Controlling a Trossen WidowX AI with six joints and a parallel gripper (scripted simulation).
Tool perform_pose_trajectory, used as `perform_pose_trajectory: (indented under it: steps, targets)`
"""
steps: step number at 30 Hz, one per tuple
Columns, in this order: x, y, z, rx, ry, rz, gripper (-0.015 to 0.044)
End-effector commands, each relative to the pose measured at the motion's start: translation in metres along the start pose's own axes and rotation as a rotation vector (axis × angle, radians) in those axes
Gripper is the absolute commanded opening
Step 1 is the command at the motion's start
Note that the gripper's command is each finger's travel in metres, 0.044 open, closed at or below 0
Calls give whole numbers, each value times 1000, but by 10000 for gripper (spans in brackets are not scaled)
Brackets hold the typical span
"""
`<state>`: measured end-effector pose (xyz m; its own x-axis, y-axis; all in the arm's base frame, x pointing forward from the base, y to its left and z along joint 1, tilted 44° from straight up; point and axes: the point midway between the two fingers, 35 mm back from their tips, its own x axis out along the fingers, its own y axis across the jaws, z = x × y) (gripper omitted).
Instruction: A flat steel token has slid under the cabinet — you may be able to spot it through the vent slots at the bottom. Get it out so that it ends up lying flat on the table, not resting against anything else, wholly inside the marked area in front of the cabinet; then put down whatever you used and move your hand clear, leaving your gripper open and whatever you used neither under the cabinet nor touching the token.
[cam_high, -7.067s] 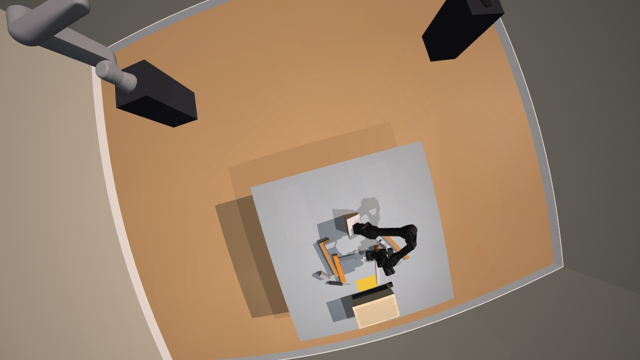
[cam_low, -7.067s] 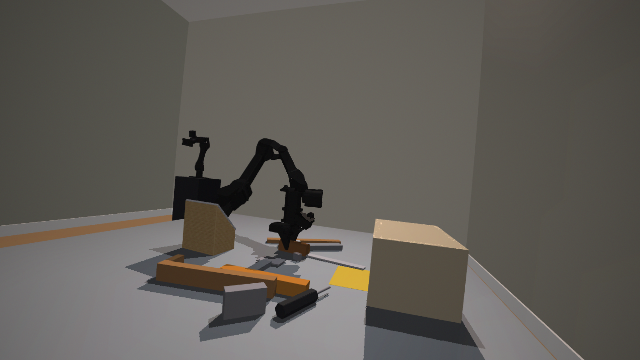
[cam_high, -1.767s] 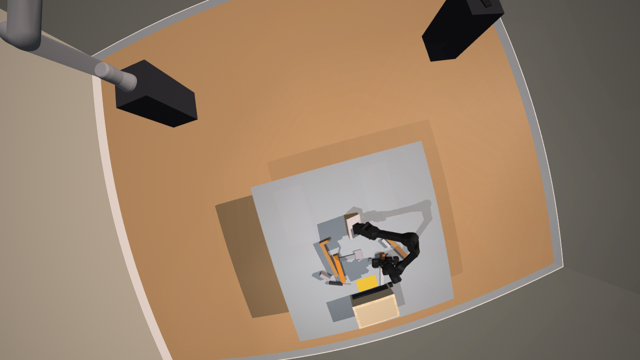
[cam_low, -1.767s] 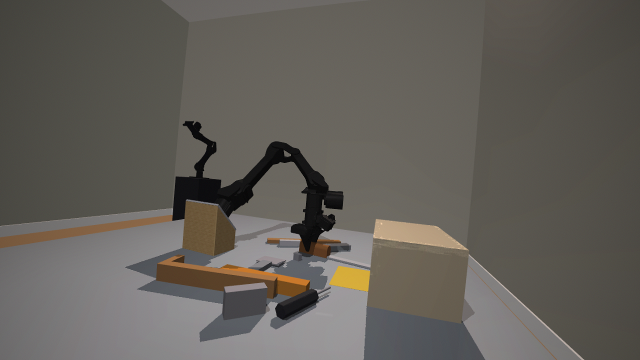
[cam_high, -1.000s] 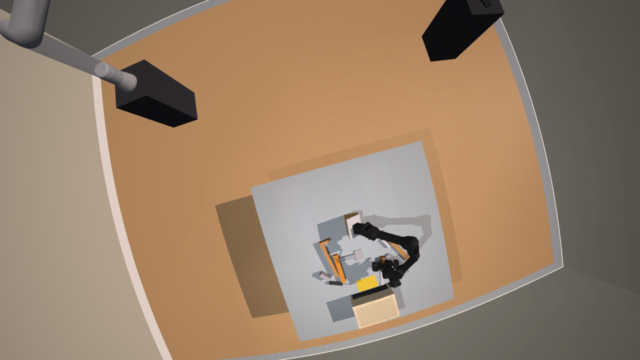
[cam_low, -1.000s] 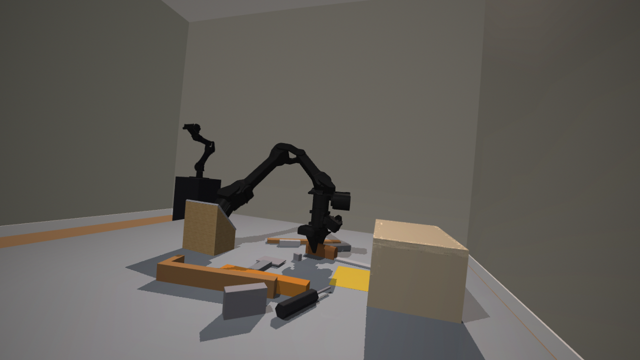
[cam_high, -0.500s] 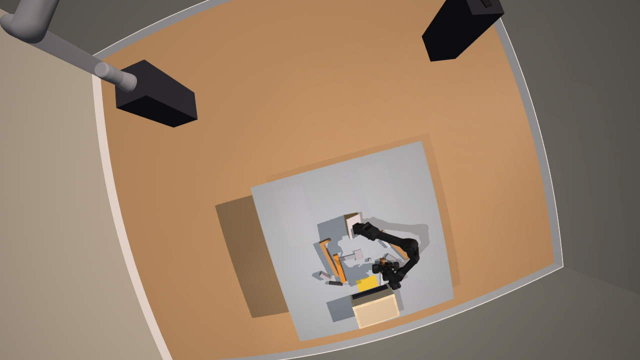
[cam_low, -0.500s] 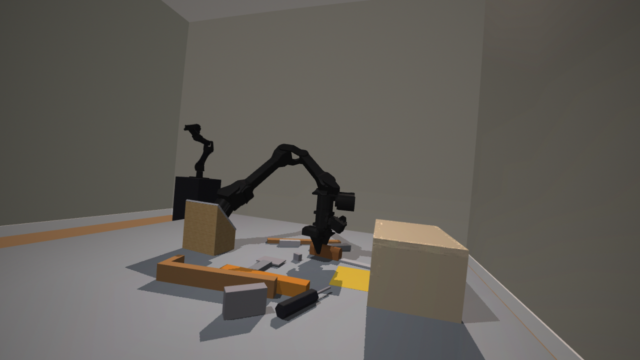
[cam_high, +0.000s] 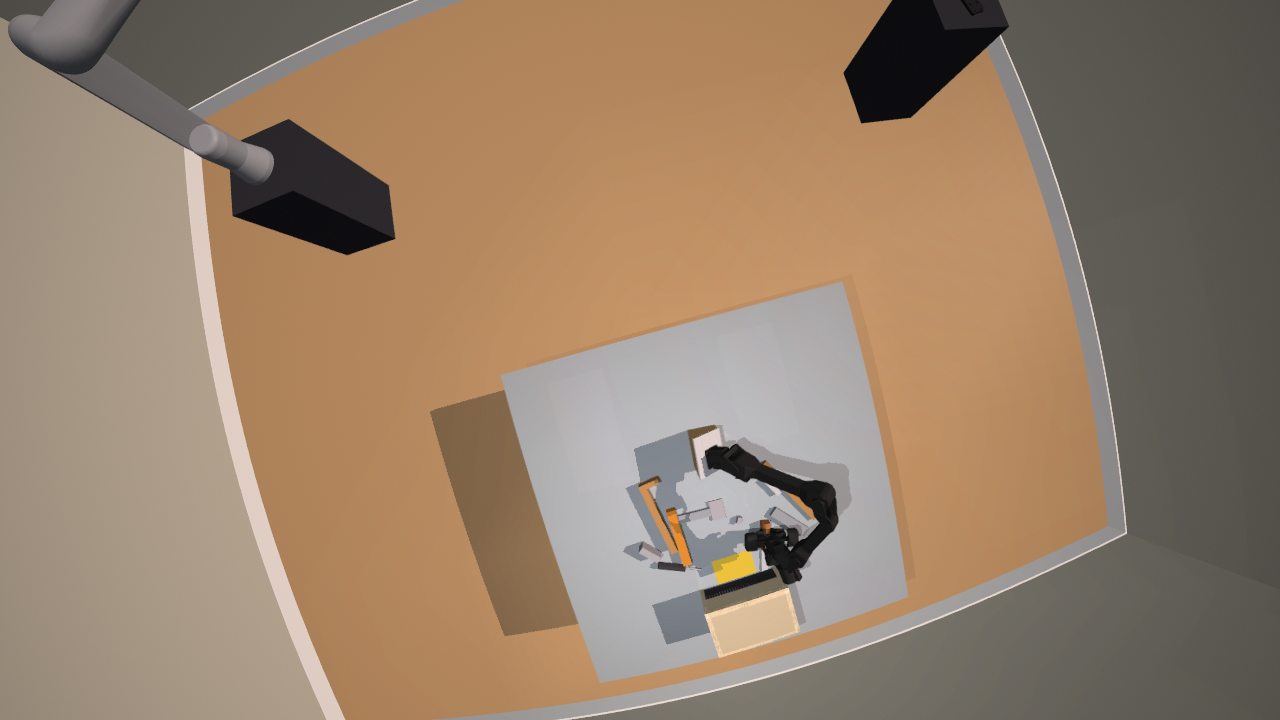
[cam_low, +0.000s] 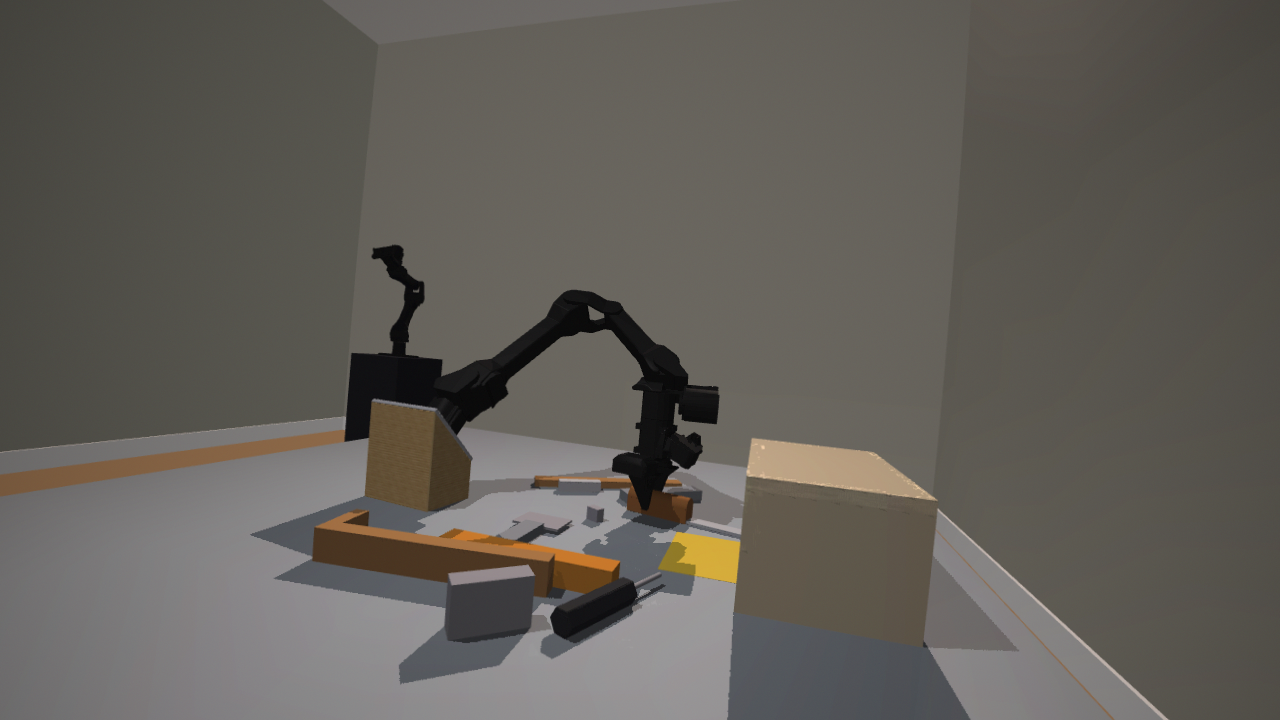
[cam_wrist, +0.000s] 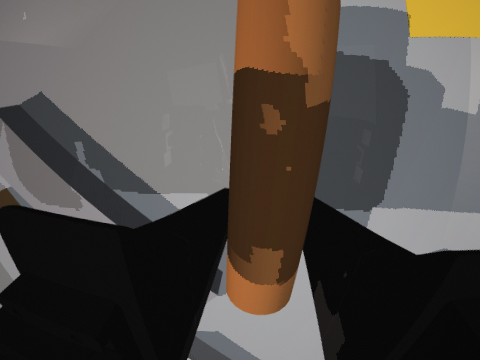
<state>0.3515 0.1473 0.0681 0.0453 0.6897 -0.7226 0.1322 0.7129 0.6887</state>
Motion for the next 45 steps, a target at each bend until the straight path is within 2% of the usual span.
perform_pose_trajectory:
  steps: [1,45]
  targets:
    - [0,1,5,-7,-1,3,0]
    - [-1,3,47,-9,-3,3,0]
